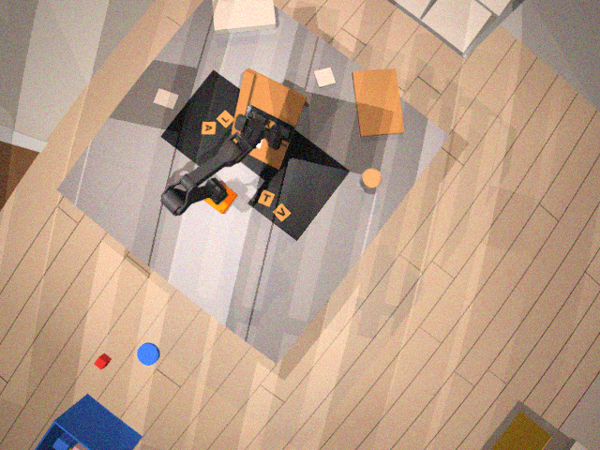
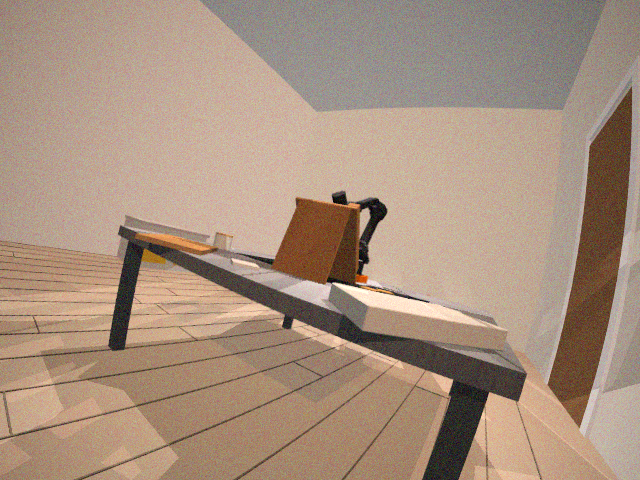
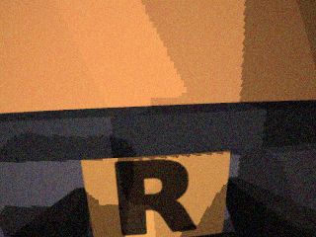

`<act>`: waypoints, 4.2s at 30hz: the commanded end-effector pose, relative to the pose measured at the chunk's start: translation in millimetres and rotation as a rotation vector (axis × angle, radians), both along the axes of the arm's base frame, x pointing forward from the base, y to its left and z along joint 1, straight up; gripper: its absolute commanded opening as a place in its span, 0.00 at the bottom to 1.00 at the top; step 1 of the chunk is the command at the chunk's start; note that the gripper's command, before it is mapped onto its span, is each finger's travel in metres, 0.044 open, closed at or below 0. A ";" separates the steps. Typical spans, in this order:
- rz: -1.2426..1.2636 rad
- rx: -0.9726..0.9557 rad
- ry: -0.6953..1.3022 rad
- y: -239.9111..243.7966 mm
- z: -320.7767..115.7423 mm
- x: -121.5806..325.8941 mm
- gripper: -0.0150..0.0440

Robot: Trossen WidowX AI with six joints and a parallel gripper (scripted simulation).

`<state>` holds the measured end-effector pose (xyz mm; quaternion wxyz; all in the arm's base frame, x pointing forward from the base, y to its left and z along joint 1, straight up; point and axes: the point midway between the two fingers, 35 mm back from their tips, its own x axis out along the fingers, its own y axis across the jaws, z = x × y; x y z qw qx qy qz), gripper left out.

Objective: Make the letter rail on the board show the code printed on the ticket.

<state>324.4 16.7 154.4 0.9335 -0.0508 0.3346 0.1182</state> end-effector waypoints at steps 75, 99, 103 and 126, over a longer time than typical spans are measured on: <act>-0.003 0.006 -0.003 38.8 0.1 -9.7 0.25; -0.003 0.006 -0.002 37.6 7.2 -18.6 0.75; -0.003 0.006 -0.002 36.7 10.7 -22.1 0.75; -0.003 0.006 -0.001 33.4 14.9 -31.1 0.75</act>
